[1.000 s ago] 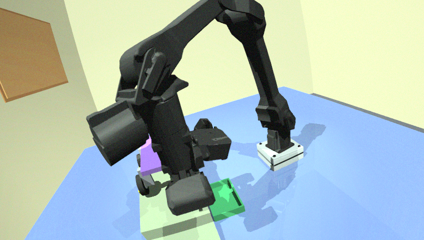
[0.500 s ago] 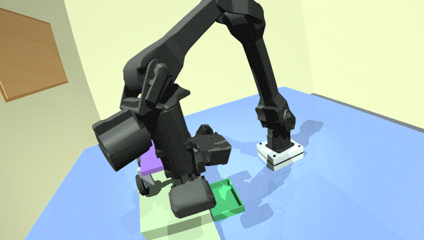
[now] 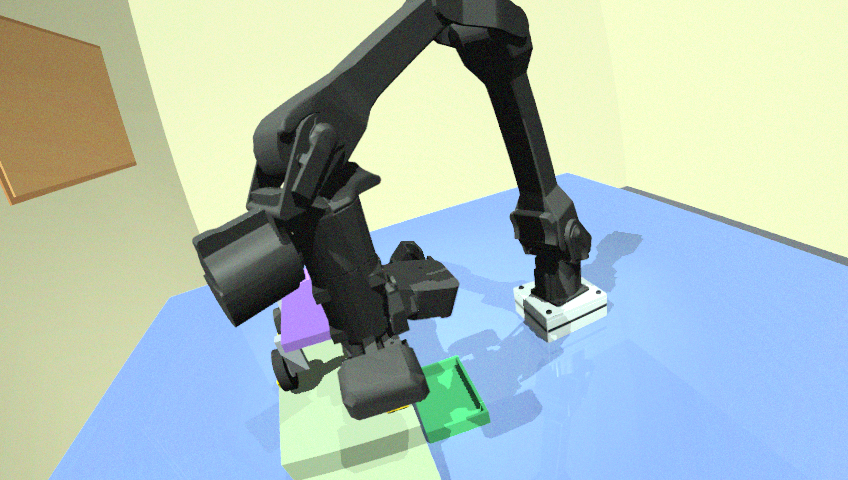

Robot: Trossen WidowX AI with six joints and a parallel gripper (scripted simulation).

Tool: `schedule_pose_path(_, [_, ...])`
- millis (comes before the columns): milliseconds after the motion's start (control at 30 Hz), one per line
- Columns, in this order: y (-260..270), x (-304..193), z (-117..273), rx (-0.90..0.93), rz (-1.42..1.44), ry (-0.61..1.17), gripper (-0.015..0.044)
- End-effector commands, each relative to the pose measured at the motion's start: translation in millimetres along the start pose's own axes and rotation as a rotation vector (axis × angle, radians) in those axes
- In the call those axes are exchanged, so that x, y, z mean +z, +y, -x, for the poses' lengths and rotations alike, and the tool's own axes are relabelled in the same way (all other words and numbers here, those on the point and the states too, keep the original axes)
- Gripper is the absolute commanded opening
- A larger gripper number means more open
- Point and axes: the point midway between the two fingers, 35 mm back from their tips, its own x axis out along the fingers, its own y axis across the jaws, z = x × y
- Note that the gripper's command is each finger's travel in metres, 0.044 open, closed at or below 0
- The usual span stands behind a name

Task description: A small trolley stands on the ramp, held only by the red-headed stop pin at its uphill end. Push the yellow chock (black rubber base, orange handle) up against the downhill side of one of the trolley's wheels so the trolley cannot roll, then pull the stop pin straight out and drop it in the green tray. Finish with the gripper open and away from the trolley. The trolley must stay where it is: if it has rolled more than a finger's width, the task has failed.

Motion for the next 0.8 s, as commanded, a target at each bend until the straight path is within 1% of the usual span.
schedule_pose_path(0, [4.8,-0.4,0.4,0.004,0.005,0.006,0.0])
schedule_pose_path(500, [20.8,0.6,0.4,0.006,0.005,0.006,0.0])
schedule_pose_path(767, [16.5,1.0,-0.1,0.0,0.001,0.001,0.0])
